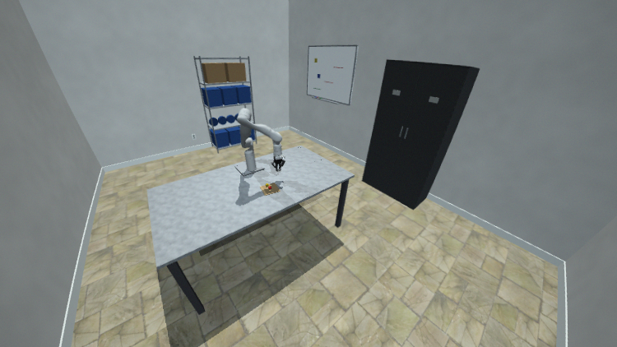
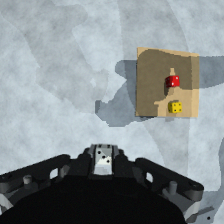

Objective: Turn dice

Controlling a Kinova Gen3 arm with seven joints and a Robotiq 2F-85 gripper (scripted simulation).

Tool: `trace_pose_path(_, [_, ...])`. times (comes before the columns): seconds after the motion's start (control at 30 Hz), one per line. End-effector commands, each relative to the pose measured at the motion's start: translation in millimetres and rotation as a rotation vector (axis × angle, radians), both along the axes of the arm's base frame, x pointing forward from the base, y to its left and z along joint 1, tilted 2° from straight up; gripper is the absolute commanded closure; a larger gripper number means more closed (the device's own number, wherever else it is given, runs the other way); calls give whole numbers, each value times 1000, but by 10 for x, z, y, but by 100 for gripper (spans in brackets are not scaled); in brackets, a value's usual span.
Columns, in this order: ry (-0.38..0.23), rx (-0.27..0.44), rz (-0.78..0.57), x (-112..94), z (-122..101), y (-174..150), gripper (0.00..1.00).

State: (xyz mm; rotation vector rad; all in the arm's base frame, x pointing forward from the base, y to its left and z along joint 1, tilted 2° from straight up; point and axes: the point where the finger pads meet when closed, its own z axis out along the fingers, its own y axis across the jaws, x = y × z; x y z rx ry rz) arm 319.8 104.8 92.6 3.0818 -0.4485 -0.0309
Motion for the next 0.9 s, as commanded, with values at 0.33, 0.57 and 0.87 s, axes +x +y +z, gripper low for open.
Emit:
trace_pose_path(0.33, [-12, -3, -10, 42, 68, -33, 85])
trace_pose_path(0.57, [-12, -2, -6, 77, 71, -56, 85])
trace_pose_path(0.87, [-16, 2, 49, 503, 101, -404, 85])
